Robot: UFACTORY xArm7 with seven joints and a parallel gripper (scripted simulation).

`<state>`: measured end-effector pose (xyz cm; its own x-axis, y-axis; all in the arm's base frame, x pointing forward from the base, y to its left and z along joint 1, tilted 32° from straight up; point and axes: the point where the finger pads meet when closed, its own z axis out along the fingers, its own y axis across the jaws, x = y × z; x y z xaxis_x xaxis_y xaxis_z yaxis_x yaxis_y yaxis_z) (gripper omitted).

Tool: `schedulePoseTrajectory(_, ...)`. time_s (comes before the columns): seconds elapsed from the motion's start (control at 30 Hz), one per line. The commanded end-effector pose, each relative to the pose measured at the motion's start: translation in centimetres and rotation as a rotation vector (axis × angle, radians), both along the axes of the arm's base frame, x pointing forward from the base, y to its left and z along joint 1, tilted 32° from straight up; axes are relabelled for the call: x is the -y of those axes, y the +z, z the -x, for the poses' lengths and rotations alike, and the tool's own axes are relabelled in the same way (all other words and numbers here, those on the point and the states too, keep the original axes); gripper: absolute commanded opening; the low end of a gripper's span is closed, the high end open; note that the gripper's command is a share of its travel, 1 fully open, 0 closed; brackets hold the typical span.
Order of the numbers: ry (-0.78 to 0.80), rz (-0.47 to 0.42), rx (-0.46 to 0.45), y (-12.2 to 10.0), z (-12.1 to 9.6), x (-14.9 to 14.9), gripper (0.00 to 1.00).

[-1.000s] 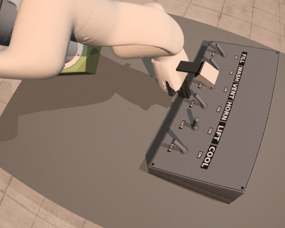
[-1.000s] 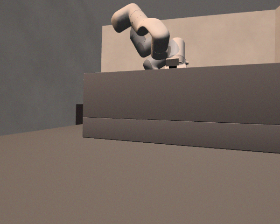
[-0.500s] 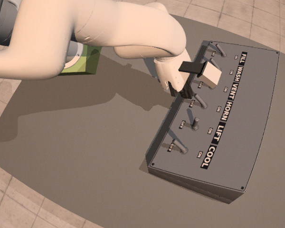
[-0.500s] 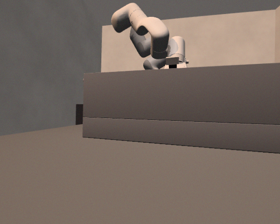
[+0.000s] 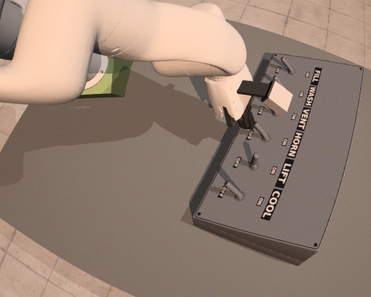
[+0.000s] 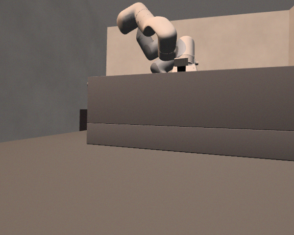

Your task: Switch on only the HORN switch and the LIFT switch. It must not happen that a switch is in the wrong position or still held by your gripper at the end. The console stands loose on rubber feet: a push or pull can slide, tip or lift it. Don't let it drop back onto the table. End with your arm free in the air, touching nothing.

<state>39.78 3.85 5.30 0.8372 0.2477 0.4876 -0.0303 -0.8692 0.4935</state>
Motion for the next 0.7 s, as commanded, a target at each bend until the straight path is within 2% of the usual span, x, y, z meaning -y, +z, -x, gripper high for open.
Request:
schedulePoseTrajectory(0.0, 0.002, -0.002, 0.007, 0.5, -0.7, -0.3, 0.00)
schedulePoseTrajectory(0.67, 0.002, -0.002, 0.007, 1.1, -1.7, -0.6, 0.00)
